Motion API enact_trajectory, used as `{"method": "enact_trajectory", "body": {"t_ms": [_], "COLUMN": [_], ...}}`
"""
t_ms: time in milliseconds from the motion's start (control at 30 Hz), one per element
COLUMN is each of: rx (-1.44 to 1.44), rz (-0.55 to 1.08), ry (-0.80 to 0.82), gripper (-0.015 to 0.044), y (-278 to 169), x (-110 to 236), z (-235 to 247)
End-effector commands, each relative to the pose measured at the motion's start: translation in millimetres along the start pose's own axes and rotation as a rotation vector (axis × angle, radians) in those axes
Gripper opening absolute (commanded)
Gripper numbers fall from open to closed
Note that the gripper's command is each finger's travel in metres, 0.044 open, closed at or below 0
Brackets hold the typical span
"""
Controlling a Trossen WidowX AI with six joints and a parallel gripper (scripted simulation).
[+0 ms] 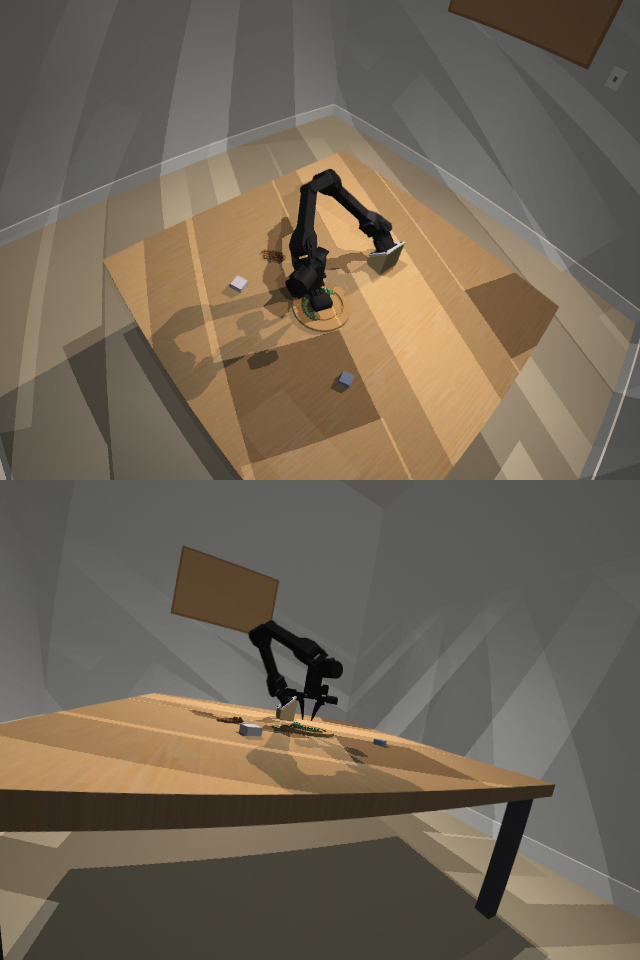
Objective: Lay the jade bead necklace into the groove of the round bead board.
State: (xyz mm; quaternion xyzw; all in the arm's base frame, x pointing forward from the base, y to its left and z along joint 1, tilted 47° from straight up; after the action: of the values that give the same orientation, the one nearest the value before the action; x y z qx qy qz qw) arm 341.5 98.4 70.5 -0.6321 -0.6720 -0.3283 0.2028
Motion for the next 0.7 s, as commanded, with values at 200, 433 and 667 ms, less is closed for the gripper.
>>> {"method": "enact_trajectory", "body": {"t_ms": [200,433,667], "rx": [-0.406,-0.406,-0.41], "rz": [0.0,0.0,-0.001], "ry": [-0.009,-0.009,-0.001], "gripper": [0.012,0.012,0.012], "y": [-14,-13,-12], "x": [10,8,3], "z": [-33,-33,-32]}}
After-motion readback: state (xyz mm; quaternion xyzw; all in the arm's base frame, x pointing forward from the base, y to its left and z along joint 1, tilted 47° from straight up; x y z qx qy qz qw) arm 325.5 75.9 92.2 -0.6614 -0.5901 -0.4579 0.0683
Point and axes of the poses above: the point midway between the two fingers, 35 mm back from their tips, its own x axis back along the fingers, its own z axis across the jaws, y = z × x, the point moved 9 cm from there along x, back along the fingers, and after that the axes turned 5 degrees about x, right-handed, at the moved point
